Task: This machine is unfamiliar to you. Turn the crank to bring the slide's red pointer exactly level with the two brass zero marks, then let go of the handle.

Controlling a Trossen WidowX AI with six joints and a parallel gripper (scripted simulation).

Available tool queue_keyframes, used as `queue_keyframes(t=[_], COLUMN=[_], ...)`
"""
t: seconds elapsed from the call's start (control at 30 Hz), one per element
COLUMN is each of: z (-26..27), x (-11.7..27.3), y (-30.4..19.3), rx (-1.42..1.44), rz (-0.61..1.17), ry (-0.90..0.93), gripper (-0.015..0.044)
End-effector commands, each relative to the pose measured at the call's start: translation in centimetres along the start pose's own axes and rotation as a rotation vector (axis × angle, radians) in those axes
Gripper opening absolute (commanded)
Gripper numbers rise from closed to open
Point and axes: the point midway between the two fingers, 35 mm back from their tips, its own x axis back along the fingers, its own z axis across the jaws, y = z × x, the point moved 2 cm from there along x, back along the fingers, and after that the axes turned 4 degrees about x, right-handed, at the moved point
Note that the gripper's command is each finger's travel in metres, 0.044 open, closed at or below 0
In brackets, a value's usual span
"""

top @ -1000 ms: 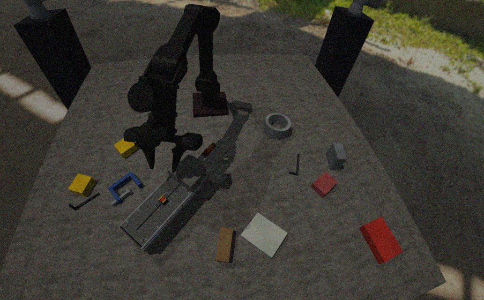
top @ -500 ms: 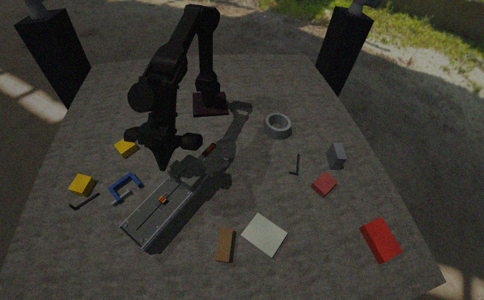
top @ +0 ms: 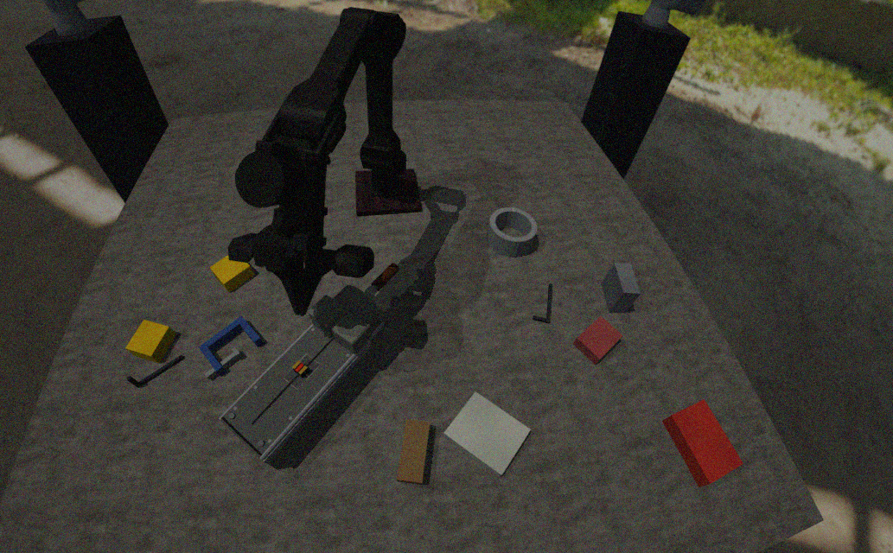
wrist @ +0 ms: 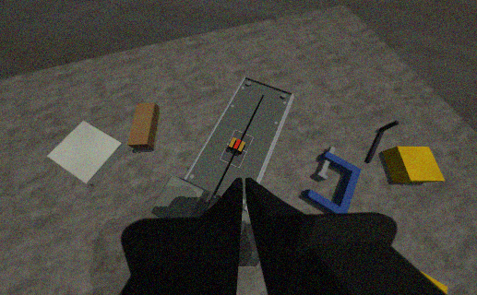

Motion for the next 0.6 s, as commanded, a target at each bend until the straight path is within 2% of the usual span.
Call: queue_keyframes(t=[0.0,0.47,0.5,0.57], z=[0.00,0.00,0.00,0.00], x=[0.00,0.00,0.00,0.00], y=[0.00,0.00,0.00,0.00], rx=[0.000,0.000,0.000,0.000], rz=[0.000,0.000,0.000,0.000], ry=[0.000,0.000,0.000,0.000], gripper=[0.0079,0.0440,0.0440,0.0388])
